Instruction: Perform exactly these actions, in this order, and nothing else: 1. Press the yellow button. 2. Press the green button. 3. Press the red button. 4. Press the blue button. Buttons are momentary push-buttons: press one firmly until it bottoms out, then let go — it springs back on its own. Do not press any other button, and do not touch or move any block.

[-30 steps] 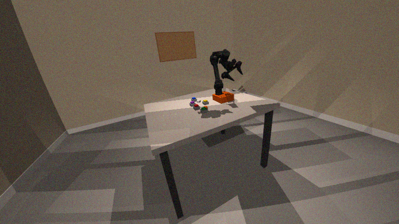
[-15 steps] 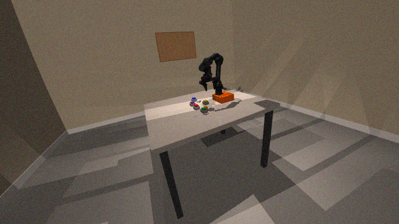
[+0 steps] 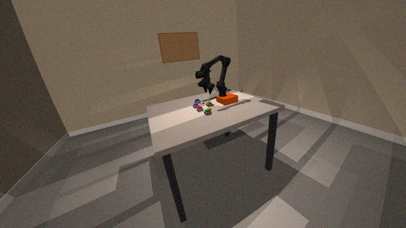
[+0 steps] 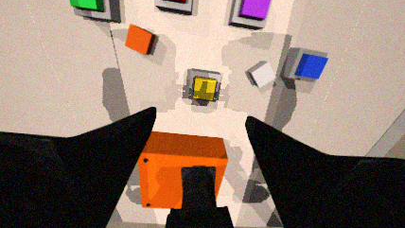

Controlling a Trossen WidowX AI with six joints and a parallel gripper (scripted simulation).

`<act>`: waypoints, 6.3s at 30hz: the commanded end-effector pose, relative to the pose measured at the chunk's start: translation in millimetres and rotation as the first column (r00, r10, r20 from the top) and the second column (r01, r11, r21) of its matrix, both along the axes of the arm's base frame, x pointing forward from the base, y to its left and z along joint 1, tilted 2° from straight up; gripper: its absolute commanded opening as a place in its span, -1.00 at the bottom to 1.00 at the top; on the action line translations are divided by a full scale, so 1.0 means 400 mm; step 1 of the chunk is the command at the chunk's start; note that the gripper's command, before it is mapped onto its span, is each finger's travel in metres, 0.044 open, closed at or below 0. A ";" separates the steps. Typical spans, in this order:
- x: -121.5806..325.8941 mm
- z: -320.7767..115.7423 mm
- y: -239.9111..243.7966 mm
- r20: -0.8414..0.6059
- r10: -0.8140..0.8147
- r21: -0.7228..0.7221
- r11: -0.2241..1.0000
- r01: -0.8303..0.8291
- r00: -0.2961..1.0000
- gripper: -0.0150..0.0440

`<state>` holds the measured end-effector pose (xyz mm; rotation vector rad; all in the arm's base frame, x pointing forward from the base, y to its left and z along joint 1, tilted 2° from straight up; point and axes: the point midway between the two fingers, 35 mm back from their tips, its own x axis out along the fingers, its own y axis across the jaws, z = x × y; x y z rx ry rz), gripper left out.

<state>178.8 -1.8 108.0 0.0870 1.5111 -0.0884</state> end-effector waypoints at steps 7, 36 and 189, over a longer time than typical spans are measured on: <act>-0.004 -0.142 -0.015 -0.018 -0.013 -0.013 1.000 0.013 1.000 0.33; -0.003 -0.188 -0.016 -0.018 -0.013 -0.013 1.000 0.013 1.000 -0.42; 0.298 -0.052 0.364 -0.010 -0.013 -0.001 1.000 0.013 1.000 -0.42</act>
